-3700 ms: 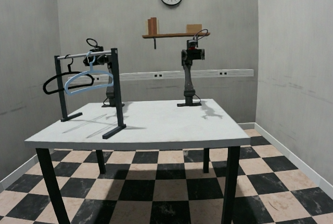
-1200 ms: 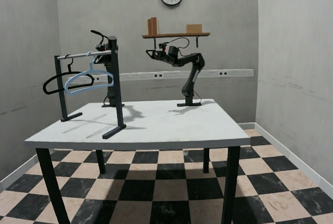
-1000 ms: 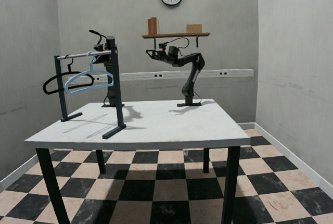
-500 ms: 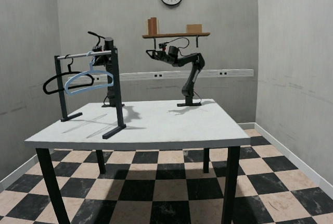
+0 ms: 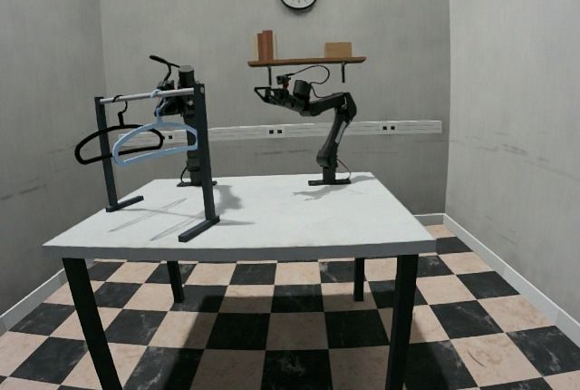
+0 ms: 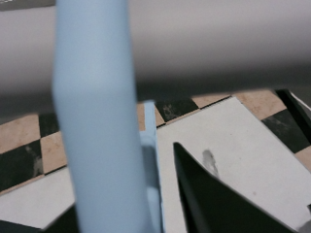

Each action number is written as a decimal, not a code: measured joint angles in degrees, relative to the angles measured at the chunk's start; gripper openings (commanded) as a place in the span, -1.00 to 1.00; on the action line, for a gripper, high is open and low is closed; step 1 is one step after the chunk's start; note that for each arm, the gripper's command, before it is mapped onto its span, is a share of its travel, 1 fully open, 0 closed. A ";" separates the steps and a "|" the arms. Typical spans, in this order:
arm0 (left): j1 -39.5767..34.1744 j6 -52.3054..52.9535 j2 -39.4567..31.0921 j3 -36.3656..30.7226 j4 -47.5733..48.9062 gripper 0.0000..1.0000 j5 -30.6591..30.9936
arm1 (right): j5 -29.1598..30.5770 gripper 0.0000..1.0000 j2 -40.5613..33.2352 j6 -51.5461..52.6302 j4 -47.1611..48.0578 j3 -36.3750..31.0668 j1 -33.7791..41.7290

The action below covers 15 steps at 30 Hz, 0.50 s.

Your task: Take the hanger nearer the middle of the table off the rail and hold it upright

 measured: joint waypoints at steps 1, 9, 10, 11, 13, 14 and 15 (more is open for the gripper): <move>0.00 0.00 0.00 0.00 0.00 1.00 0.00 | -0.13 -0.57 0.24 -0.07 0.15 0.09 -0.13; 0.00 0.00 0.00 0.00 0.02 1.00 0.00 | -0.48 -0.82 0.98 -0.31 0.57 0.26 -0.68; 0.00 0.00 0.00 0.00 0.02 1.00 0.00 | -0.48 -0.85 1.01 -0.31 0.59 0.26 -0.68; 0.00 0.00 0.00 0.00 0.02 1.00 0.00 | -0.50 -0.88 1.01 -0.31 0.61 0.26 -0.66; 0.00 0.00 0.00 0.00 0.02 1.00 0.00 | -0.50 -0.94 1.01 -0.31 0.61 0.26 -0.63; 0.00 0.00 0.00 0.00 0.02 1.00 0.00 | -0.50 -1.00 1.01 -0.31 0.61 0.26 -0.63; 0.00 0.00 0.00 0.00 0.02 1.00 0.00 | -0.50 -1.00 1.01 -0.31 0.61 0.26 -0.63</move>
